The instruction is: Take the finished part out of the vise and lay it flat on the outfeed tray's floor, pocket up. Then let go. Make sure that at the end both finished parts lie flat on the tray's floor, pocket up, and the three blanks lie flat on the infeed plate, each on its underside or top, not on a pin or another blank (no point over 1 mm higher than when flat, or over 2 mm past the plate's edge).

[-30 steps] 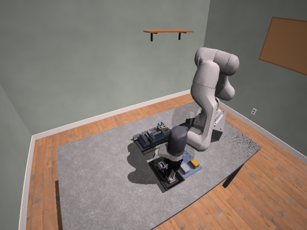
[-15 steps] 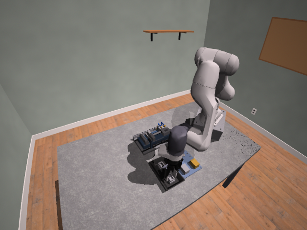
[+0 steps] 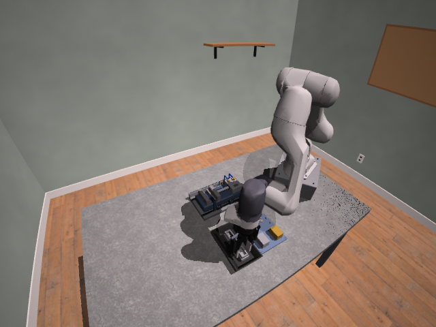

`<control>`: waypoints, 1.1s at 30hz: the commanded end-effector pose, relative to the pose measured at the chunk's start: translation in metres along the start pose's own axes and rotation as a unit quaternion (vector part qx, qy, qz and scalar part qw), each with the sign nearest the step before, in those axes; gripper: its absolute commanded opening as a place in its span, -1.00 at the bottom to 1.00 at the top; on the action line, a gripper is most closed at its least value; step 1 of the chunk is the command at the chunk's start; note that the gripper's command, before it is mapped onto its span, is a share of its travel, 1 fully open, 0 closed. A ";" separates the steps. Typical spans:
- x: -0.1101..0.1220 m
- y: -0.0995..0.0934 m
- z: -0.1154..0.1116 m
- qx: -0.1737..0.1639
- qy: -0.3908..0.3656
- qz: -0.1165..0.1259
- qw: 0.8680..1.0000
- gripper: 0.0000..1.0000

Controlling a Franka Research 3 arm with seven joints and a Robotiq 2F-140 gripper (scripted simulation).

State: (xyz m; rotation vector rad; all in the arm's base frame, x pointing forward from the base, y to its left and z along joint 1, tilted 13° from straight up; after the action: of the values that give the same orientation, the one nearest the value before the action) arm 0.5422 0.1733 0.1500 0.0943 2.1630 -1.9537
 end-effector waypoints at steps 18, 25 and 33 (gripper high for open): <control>-0.001 -0.003 -0.002 -0.001 0.000 0.002 1.000 -0.20; -0.001 -0.020 -0.002 -0.001 0.000 0.002 1.000 -0.20; -0.001 -0.048 -0.002 -0.001 0.000 0.002 1.000 -0.20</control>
State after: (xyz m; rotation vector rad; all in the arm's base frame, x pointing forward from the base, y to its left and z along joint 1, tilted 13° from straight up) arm 0.5379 0.1726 0.1872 0.1060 2.1564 -1.9388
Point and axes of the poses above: the point where the finger pads meet when closed, its own y axis out along the fingers, its own x axis across the jaws, z = x × y, the point moved 10 cm from there along -y, back along the fingers, and after that the axes turned 12 degrees about -y, right-handed, at the moved point
